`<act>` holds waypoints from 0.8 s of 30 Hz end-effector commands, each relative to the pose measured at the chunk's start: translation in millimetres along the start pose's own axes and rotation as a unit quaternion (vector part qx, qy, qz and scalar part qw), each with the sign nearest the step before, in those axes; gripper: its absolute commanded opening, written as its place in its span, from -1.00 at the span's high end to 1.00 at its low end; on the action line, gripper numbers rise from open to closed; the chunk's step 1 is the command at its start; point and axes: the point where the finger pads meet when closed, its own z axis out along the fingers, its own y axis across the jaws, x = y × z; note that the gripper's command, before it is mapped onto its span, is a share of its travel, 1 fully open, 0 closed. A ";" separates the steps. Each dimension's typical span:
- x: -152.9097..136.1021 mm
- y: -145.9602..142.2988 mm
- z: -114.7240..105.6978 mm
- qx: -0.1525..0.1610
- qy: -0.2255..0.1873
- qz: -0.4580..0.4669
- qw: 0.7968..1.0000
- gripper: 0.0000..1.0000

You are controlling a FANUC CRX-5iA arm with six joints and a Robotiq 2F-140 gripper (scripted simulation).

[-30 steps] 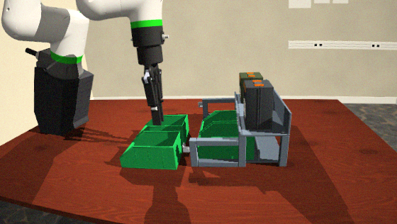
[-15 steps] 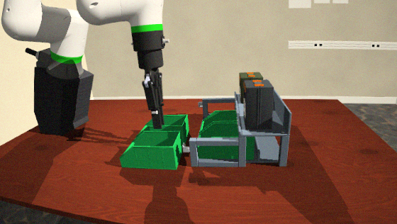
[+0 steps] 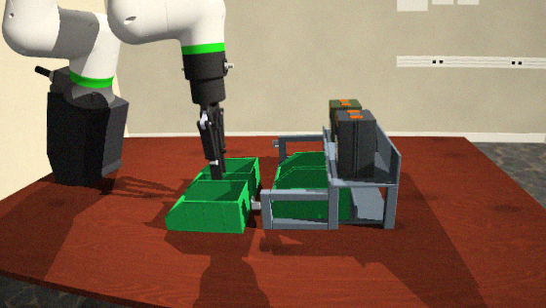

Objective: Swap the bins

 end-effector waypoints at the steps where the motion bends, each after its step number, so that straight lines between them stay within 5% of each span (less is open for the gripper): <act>1: -0.6 -0.3 2.7 0.000 -0.001 0.000 1.000 0.53; 24: -0.6 -0.4 10.4 0.000 -0.001 0.000 1.000 0.53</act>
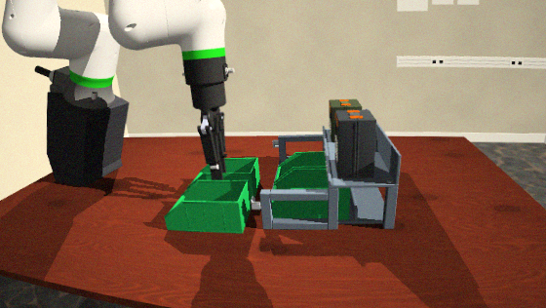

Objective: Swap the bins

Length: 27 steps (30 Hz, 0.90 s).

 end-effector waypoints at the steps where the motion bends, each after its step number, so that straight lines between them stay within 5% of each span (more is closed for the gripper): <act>1: -0.5 -0.3 -0.4 0.000 0.000 0.000 1.000 0.53; 6: -0.5 -0.3 -0.4 0.000 0.000 0.000 1.000 0.53; 7: -0.5 -0.3 -0.4 0.000 0.000 0.000 1.000 0.80; 27: -0.5 -0.3 -0.4 0.000 0.000 0.000 1.000 0.80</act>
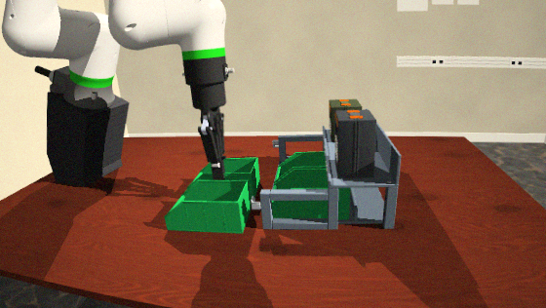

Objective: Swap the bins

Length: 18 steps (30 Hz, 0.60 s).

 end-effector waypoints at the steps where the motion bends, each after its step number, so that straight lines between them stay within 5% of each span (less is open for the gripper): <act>1: -0.4 -0.3 -0.3 0.000 0.000 0.000 1.000 0.80; 18: -0.4 -0.3 -12.0 0.000 0.000 0.000 1.000 0.80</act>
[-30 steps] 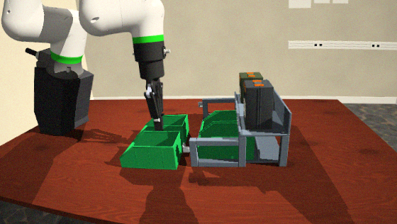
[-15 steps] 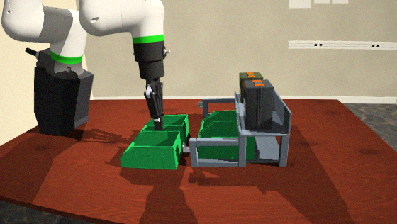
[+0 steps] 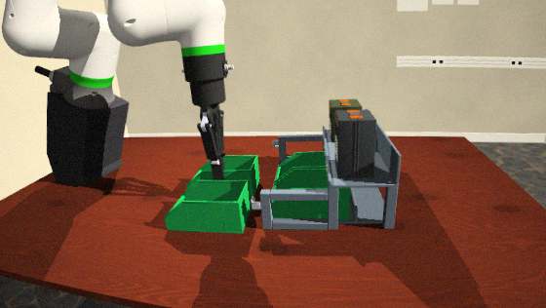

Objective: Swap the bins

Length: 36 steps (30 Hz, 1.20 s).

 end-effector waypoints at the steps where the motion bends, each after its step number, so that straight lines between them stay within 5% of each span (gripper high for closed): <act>1: -0.8 -0.5 -7.9 0.000 -0.001 0.000 1.000 0.80; 25: -0.6 1.5 -19.8 0.001 -0.001 0.000 1.000 0.80; 36: 4.5 70.0 -17.8 0.001 -0.001 0.000 1.000 0.80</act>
